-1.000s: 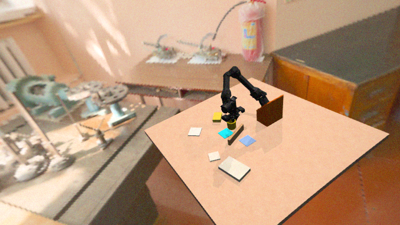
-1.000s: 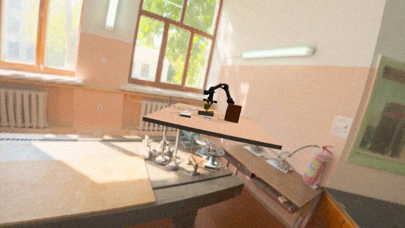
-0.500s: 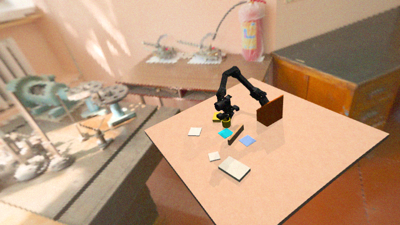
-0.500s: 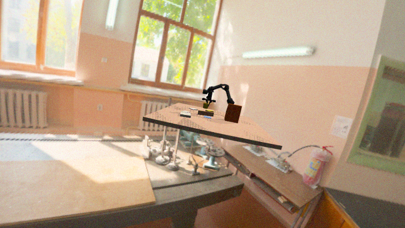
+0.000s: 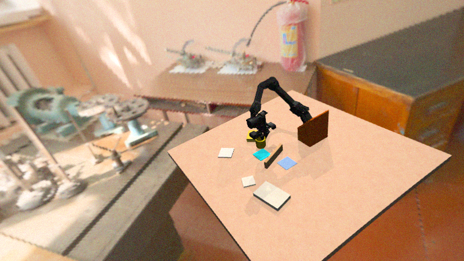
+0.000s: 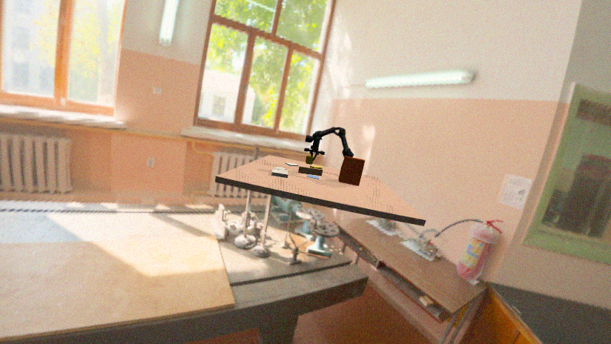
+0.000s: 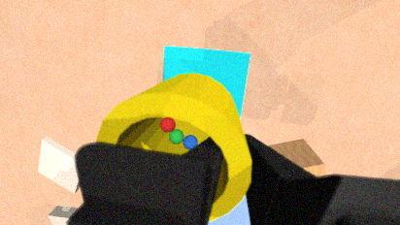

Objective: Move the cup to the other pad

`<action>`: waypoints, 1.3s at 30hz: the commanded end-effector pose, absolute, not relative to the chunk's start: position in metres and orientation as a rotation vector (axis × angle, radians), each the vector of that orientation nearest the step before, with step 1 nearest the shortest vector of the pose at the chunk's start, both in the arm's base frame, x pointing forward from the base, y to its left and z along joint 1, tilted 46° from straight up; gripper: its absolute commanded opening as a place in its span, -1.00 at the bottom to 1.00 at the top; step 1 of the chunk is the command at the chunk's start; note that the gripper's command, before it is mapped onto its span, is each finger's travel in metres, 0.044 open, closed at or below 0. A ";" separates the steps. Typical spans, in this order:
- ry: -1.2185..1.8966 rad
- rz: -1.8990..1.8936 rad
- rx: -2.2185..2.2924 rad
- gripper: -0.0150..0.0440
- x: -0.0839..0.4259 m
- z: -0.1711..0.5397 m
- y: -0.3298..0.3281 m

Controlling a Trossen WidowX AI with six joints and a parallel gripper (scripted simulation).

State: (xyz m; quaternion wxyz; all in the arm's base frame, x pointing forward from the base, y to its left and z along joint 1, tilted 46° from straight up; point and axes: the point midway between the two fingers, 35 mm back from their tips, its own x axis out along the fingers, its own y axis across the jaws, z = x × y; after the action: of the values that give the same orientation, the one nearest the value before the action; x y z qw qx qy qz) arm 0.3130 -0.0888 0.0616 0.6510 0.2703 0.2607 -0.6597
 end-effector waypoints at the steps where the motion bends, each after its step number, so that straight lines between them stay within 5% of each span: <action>1: 0.592 -1.497 0.608 -0.49 0.313 0.057 -0.094; 39: 0.590 -1.498 0.606 -0.49 0.312 0.020 -0.134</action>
State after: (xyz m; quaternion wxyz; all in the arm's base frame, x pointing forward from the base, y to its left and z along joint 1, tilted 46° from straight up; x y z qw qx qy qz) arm 0.3139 -0.1307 0.0253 0.6526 0.2717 0.2571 -0.6589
